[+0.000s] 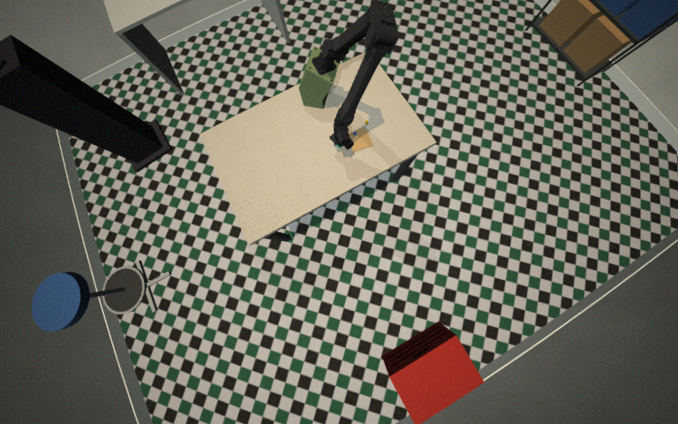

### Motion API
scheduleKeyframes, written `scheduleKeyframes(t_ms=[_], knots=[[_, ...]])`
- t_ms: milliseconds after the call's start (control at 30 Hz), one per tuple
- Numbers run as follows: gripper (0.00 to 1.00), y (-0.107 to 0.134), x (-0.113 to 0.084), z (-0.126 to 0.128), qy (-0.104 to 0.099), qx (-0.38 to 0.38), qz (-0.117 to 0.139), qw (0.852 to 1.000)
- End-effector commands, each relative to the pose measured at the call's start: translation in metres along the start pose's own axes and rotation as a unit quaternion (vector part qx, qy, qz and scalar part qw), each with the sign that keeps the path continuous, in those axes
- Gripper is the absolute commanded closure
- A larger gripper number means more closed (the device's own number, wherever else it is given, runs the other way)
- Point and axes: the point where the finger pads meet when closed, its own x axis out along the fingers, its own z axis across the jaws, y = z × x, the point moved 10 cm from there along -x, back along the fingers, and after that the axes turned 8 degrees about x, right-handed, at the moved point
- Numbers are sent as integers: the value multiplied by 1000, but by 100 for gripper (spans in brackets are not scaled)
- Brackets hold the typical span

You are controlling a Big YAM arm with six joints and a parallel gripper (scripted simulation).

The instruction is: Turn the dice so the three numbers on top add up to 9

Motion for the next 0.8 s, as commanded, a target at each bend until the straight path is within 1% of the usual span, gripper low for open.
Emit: scheduleKeyframes(t_ms=[0, 767], knots=[[70, -8, 0, -1, 3, 1, -10, 1000], [70, -9, 1, -1, 2, 2, -6, 1000]])
